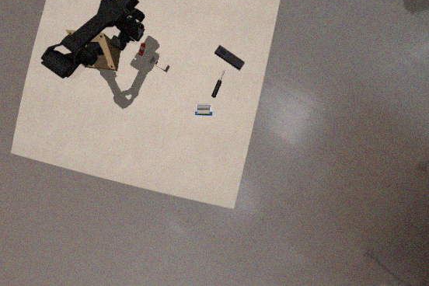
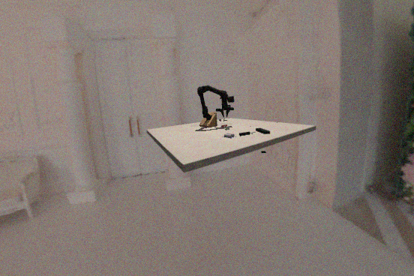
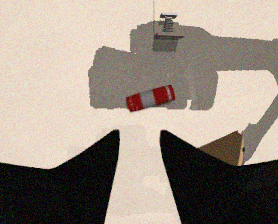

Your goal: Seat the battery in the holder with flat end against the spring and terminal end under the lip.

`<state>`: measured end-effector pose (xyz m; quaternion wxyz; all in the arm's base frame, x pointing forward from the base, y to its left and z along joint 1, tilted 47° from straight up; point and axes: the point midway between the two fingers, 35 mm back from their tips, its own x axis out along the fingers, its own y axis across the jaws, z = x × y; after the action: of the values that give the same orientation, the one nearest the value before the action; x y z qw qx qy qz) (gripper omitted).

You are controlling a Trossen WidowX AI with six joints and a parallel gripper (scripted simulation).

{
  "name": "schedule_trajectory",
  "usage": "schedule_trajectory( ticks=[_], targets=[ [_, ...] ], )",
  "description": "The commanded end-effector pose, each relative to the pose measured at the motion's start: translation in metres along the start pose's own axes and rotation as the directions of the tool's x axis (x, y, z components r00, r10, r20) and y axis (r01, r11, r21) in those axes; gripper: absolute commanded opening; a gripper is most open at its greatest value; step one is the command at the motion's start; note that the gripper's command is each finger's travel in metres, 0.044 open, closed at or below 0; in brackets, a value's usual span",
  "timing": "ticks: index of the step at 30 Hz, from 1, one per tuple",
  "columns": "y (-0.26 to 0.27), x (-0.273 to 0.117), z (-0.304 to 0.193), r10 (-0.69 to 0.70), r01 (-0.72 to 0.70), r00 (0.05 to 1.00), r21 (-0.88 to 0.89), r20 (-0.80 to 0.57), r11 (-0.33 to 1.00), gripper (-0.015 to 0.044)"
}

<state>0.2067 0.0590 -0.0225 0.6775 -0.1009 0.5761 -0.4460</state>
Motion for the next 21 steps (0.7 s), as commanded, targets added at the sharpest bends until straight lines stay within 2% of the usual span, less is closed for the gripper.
schedule_trajectory(
  ticks=[1, 5, 8, 21],
  targets=[
    [-0.008, 0.024, 0.002, -0.003, 0.001, 1.000, 0.535, 0.002, 0.845, 0.0235],
    [-0.014, 0.041, 0.003, -0.004, 0.000, 1.000, 0.840, 0.003, 0.543, 0.0235],
    [-0.019, 0.050, 0.003, -0.006, -0.002, 1.000, 0.947, 0.004, 0.321, 0.0235],
    [-0.019, 0.051, 0.003, -0.006, -0.002, 1.000, 0.953, 0.004, 0.304, 0.0235]
  ],
)
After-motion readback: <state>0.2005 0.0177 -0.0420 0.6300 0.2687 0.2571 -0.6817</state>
